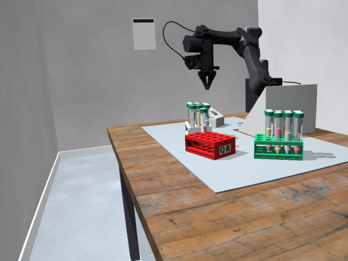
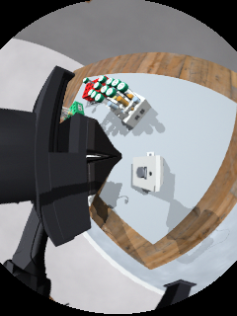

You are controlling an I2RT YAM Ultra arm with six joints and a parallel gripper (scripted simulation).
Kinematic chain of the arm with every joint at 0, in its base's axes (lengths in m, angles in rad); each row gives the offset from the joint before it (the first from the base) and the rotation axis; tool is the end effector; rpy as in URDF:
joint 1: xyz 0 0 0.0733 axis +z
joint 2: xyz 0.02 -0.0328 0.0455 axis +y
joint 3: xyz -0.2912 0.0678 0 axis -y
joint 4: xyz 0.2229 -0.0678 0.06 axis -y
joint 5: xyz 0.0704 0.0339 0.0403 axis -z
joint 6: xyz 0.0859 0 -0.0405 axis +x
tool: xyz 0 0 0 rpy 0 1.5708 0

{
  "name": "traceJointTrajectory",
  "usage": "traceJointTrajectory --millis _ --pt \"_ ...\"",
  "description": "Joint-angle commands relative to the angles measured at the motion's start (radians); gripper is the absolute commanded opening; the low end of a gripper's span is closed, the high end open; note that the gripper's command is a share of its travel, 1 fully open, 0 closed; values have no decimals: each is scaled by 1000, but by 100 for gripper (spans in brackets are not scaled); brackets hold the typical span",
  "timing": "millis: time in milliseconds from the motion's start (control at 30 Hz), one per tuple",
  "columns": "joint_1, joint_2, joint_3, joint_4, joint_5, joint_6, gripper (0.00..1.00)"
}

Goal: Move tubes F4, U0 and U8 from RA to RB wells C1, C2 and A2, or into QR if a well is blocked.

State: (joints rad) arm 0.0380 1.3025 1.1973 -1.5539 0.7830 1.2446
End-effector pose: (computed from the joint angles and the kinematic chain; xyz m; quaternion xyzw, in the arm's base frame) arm 0.1611 -0.0534 0.3051 0.5101 0.7700 -0.3299 0.1954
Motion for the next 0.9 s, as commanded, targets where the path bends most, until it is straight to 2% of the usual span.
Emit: traceJointTrajectory --millis 0,67,133,167,867 --pt "-23 -63 -29 -17 22 -67 0" --pt "-40 -98 -4 -17 24 -97 0" --pt "-54 -117 -11 -17 23 -123 0" --pt "-49 -92 -11 -17 22 -128 0" --pt "-36 -92 -11 -17 22 -116 0"
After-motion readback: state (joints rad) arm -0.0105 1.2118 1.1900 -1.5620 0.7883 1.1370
